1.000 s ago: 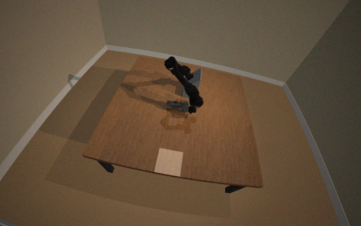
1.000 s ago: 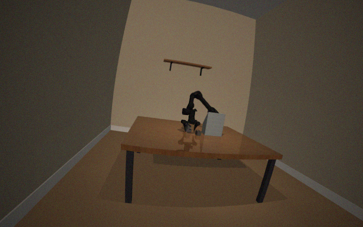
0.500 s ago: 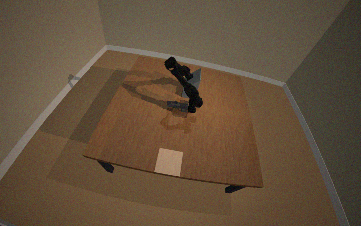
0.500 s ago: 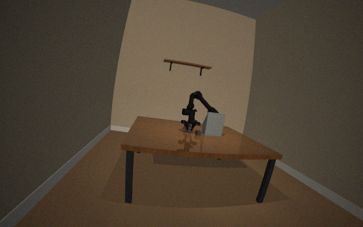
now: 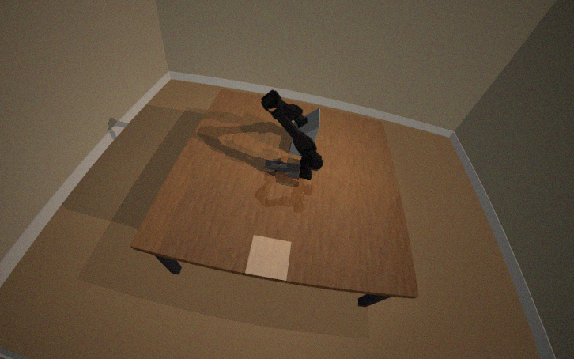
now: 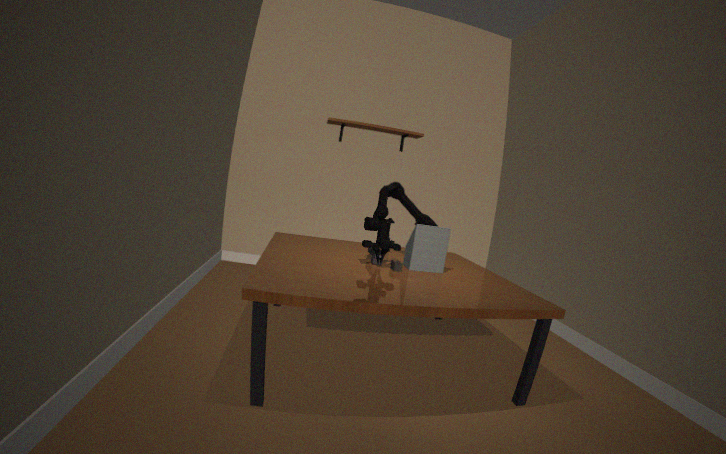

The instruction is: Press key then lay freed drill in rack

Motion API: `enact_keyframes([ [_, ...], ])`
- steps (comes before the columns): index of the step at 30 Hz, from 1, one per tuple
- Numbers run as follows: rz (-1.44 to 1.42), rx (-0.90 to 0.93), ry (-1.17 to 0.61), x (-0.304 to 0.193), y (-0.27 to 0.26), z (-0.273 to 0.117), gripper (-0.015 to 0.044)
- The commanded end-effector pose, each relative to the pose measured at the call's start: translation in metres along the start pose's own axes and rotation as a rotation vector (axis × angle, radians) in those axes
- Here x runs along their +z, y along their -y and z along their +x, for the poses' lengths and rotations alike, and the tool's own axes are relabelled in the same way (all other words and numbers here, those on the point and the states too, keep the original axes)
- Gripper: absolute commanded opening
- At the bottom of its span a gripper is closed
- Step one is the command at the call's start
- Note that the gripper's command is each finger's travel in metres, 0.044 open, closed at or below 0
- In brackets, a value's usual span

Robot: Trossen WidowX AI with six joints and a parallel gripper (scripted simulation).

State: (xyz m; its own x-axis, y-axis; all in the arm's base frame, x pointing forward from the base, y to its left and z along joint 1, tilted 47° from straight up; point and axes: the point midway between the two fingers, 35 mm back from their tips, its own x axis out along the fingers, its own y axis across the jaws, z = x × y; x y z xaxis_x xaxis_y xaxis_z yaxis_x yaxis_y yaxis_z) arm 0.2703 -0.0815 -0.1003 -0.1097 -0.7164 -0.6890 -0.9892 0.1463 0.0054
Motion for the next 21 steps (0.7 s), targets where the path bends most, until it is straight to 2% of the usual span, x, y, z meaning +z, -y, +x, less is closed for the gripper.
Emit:
enact_keyframes([
  [1, -0.003, -0.003, -0.002, 0.005, 0.0, 0.0, 0.0],
  [21, -0.003, -0.003, 0.0, 0.029, 0.001, -0.002, 0.0],
])
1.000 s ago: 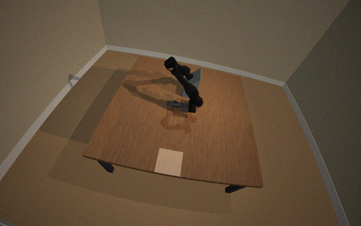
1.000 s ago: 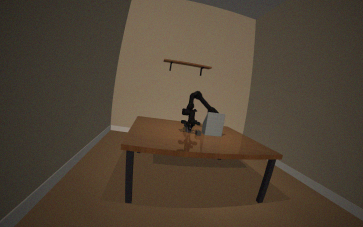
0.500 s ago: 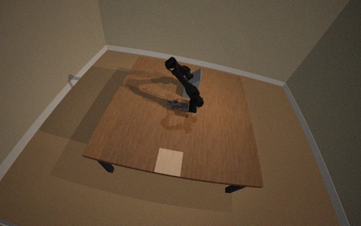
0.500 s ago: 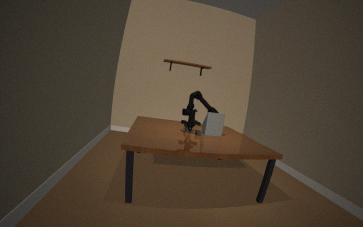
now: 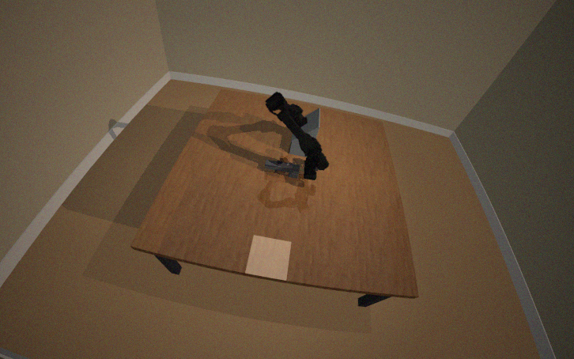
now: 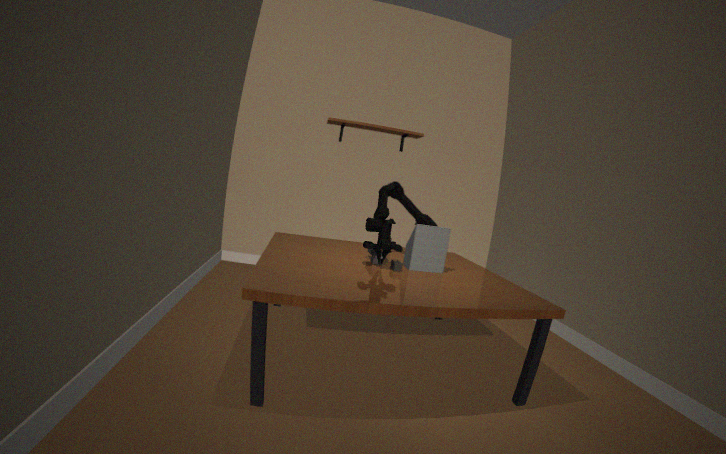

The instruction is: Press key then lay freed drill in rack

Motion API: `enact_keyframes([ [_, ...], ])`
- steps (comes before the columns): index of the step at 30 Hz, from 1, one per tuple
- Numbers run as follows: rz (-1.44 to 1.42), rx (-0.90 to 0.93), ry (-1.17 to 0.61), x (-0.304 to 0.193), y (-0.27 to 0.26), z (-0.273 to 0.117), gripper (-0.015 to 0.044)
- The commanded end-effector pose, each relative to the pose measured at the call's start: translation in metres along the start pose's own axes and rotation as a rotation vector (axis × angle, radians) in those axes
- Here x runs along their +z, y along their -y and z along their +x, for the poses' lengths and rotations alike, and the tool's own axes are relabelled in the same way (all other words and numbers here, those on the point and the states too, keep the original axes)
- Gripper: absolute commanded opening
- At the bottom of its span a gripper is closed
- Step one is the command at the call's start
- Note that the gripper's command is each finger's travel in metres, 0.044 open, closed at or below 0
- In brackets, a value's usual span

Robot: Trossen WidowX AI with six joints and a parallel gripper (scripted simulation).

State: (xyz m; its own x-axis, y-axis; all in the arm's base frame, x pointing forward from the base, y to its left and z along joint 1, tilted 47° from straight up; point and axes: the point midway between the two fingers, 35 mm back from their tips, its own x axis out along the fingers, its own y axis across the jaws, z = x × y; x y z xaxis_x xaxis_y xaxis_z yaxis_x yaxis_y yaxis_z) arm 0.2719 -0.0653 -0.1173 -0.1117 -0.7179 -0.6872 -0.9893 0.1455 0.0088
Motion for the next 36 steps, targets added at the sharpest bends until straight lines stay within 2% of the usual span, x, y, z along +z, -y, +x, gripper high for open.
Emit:
enact_keyframes([
  [1, 0.0, -0.005, 0.002, 0.008, 0.002, -0.002, 0.0],
  [10, 0.001, -0.005, 0.003, 0.02, 0.002, -0.003, 0.0],
  [27, 0.0, -0.005, 0.002, 0.011, 0.0, 0.001, 0.044],
  [36, 0.0, -0.005, 0.002, 0.008, 0.0, 0.003, 0.044],
])
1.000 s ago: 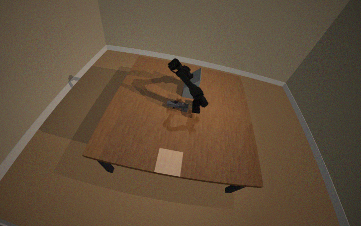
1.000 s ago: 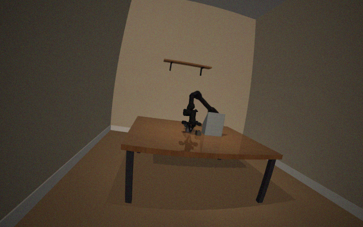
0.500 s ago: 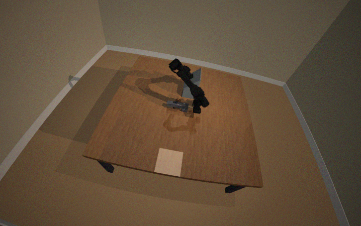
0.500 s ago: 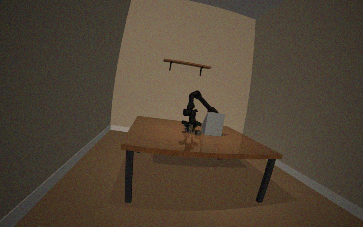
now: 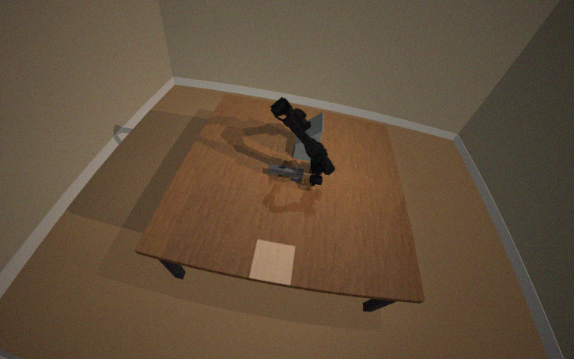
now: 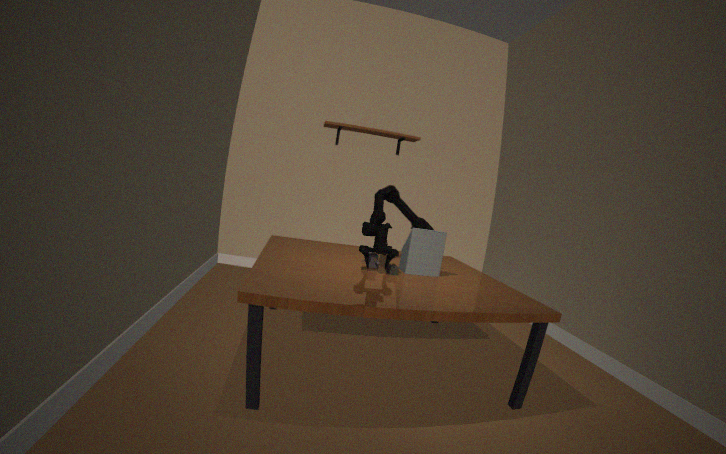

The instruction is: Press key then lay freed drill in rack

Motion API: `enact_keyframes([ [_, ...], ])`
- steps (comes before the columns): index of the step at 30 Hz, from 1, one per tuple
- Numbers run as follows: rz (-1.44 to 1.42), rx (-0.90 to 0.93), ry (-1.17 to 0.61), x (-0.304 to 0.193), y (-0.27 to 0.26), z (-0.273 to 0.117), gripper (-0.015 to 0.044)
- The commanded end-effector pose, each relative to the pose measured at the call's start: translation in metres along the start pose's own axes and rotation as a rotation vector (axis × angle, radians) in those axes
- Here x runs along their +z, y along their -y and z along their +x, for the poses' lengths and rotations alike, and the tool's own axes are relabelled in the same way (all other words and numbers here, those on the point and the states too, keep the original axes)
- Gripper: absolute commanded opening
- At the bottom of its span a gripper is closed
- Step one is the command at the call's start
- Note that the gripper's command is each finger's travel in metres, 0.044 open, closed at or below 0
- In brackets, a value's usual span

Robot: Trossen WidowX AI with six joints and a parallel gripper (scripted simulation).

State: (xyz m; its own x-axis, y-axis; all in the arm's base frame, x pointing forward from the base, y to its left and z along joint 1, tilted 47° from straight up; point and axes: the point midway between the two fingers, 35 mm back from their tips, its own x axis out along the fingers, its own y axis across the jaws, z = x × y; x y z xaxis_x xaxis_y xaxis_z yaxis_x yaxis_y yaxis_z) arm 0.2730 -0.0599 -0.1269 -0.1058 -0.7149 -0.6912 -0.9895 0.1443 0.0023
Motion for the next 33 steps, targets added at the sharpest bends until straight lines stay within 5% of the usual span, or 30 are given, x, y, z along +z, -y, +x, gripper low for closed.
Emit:
enact_keyframes([
  [1, -0.004, 0.0, -0.003, -0.0031, -0.0001, 0.0007, 0.044],
  [28, -0.004, 0.001, -0.004, -0.0127, 0.0002, 0.0028, 0.044],
  [33, 0.001, -0.001, 0.0, -0.01, 0.0011, 0.0024, 0.0309],
])
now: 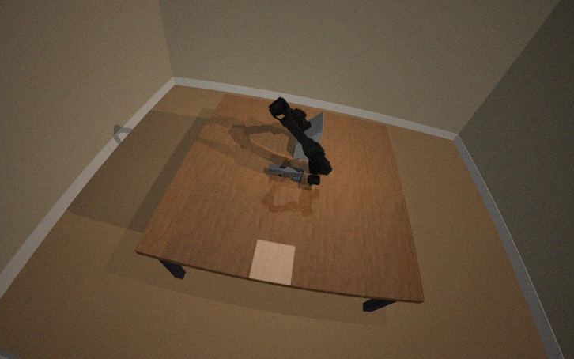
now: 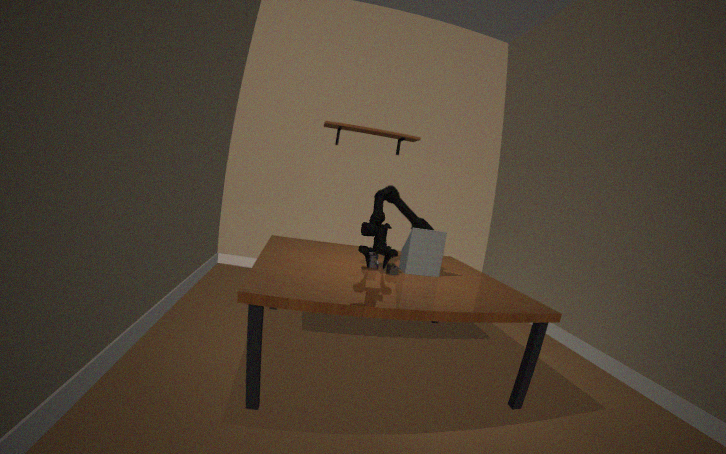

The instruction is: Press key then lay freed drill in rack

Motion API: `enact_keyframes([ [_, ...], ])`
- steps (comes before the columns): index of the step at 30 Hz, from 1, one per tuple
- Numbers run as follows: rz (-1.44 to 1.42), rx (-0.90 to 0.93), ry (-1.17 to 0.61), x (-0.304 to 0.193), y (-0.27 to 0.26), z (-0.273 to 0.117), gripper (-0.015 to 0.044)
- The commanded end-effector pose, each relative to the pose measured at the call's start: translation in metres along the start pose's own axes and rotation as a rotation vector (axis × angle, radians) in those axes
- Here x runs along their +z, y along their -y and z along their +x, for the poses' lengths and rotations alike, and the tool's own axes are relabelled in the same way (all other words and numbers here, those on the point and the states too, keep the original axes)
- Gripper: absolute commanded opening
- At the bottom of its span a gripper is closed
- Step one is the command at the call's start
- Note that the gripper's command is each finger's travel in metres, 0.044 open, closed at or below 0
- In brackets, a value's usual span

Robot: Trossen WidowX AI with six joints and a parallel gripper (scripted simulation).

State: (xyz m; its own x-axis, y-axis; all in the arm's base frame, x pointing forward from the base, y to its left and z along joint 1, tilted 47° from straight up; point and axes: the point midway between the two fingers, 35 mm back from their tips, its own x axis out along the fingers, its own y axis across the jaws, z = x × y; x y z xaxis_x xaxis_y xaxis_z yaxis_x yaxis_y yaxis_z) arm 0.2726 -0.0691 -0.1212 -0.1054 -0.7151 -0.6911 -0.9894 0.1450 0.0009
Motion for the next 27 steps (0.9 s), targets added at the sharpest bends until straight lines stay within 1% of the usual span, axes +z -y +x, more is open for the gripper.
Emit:
enact_keyframes([
  [1, 0.0, -0.001, 0.0, 0.0004, 0.0003, -0.0003, 0.0282],
  [11, 0.0, -0.001, 0.0, 0.0004, 0.0003, -0.0003, 0.002],
  [14, 0.0, -0.001, 0.0, 0.0004, 0.0003, -0.0003, 0.0],
  [27, -0.005, 0.001, -0.004, -0.0001, -0.0009, -0.0024, 0.0],
])
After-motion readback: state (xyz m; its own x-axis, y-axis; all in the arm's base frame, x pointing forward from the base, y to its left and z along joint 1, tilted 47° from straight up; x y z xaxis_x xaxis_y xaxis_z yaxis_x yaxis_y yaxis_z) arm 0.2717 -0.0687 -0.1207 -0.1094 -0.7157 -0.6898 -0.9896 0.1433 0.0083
